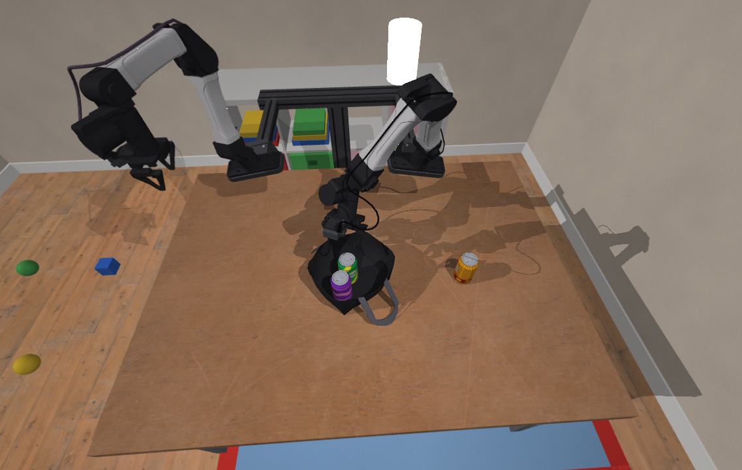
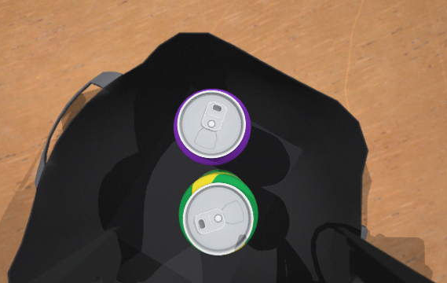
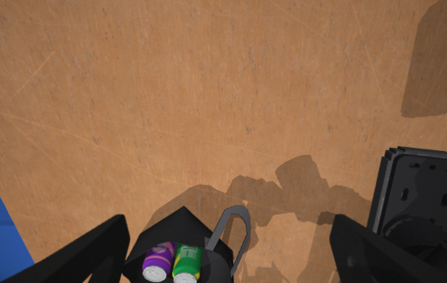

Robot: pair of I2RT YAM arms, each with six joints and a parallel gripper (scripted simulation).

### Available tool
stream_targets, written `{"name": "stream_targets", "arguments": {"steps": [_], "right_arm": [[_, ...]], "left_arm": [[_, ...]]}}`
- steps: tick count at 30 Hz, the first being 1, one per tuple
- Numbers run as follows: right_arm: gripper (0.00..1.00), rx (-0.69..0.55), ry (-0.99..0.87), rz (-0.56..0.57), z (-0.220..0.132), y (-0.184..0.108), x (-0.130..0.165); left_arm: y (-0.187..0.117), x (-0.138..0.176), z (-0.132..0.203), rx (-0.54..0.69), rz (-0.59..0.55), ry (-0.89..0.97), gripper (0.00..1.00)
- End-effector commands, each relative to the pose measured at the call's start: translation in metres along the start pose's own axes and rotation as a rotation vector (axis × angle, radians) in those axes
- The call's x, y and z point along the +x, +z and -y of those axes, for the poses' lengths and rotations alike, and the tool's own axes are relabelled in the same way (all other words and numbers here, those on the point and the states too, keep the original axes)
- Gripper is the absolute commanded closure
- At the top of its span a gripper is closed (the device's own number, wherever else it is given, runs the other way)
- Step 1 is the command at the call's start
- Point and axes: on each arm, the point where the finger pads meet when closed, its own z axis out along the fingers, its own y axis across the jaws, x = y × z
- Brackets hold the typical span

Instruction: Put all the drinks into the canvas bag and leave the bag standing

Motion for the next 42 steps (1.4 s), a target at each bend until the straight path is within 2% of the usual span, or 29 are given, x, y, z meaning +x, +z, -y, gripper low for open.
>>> {"name": "stream_targets", "arguments": {"steps": [1,3,42], "right_arm": [[0.14,-0.029,0.001,0.024,-0.005,-0.005,-0.002],[0.14,-0.029,0.001,0.024,-0.005,-0.005,-0.002],[0.14,-0.029,0.001,0.024,-0.005,-0.005,-0.002]], "left_arm": [[0.003,-0.004,-0.001,-0.006,0.000,-0.001,0.14],[-0.008,-0.010,-0.007,0.024,0.048,-0.027,0.14],[-0.035,0.040,-0.093,0.025,0.058,-0.010,0.14]]}}
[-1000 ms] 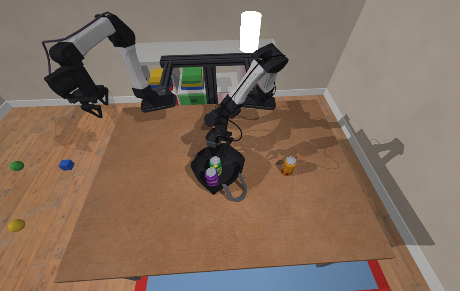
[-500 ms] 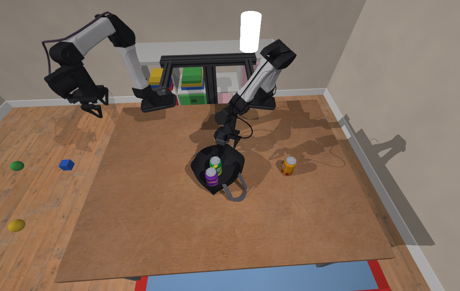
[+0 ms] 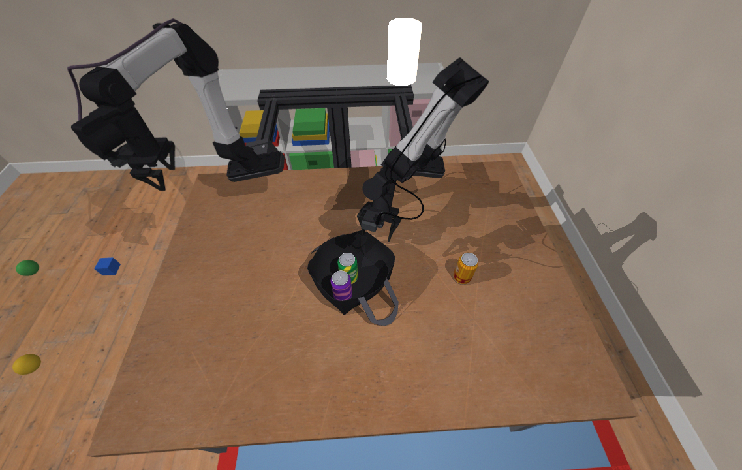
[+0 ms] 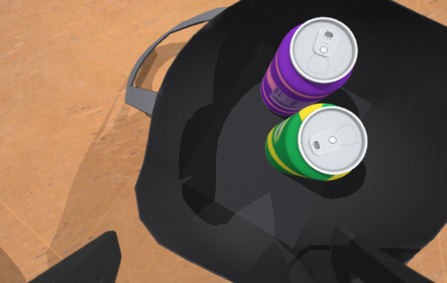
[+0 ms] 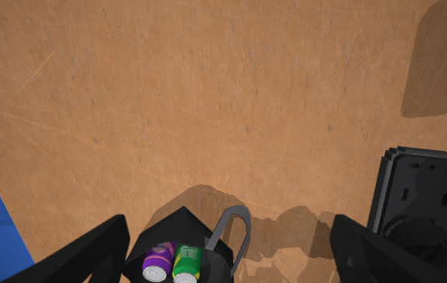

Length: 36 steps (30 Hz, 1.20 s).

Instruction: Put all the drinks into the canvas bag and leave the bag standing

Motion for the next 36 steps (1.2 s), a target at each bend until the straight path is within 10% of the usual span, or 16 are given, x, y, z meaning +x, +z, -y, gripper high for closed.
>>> {"name": "stream_targets", "arguments": {"steps": [1,36], "right_arm": [[0.14,-0.029,0.001,0.024,-0.005,-0.005,-0.002],[0.14,-0.029,0.001,0.024,-0.005,-0.005,-0.002]], "left_arm": [[-0.007,-0.009,-0.005,0.026,0.058,-0.005,0.14],[-0.026,0.048,-0.068,0.033,-0.018,0.038,0.14]]}}
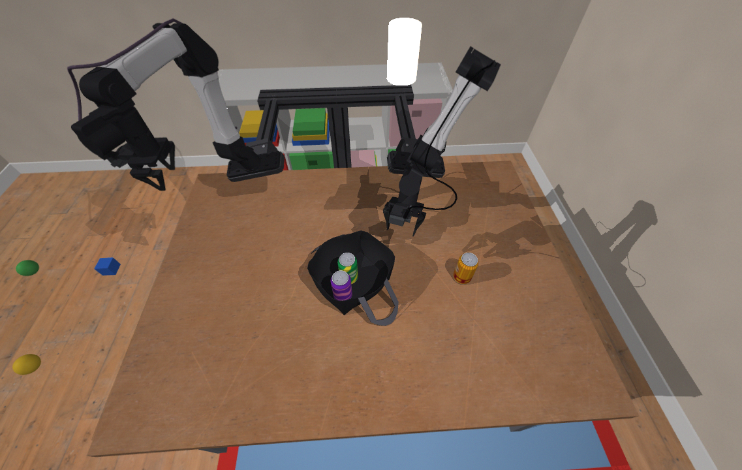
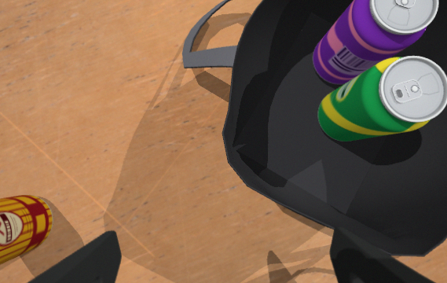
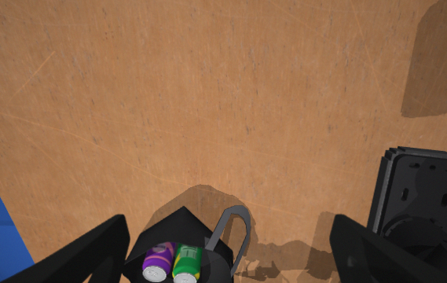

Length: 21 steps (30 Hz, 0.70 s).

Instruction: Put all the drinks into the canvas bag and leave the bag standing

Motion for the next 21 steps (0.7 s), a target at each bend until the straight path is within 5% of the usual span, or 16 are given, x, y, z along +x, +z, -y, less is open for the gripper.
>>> {"name": "stream_targets", "arguments": {"steps": [1,15,17,21], "right_arm": [[0.14,-0.029,0.001,0.024,-0.005,-0.005,-0.002],[0.14,-0.029,0.001,0.024,-0.005,-0.005,-0.002],[0.14,-0.029,0.001,0.024,-0.005,-0.005,-0.002],[0.14,-0.029,0.001,0.024,-0.005,-0.005,-0.002]], "left_arm": [[-0.005,0.006,-0.004,0.014,-0.012,0.015,0.14],[-0.015,0.032,-0.030,0.045,-0.033,0.051,0.14],[-0.016,0.011,-0.037,0.010,0.017,0.013,0.14],[-0.013,0.019,-0.033,0.015,0.009,0.018,0.14]]}}
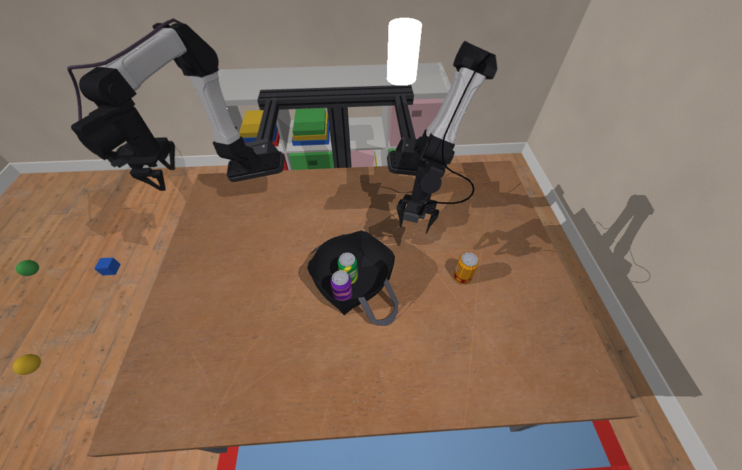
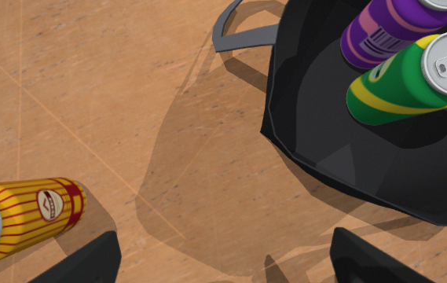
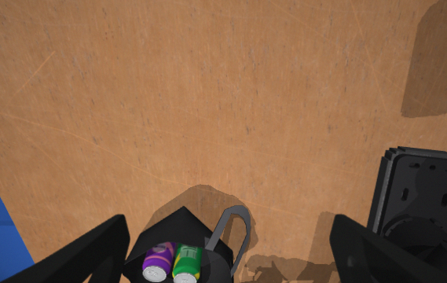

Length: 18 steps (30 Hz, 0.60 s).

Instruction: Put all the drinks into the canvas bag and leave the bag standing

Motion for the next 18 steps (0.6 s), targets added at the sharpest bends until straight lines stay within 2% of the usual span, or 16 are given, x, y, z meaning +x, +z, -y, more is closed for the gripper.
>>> {"name": "stream_targets", "arguments": {"steps": [1,4,18], "right_arm": [[0.14,-0.029,0.001,0.024,-0.005,-0.005,-0.002],[0.14,-0.029,0.001,0.024,-0.005,-0.005,-0.002],[0.14,-0.024,0.016,0.033,-0.002,-0.006,-0.007]], "left_arm": [[0.002,0.007,0.006,0.021,-0.004,0.019,0.14],[0.001,-0.005,0.005,0.019,0.027,0.019,0.14],[0.001,0.003,0.003,0.009,-0.003,0.008,0.16]]}}
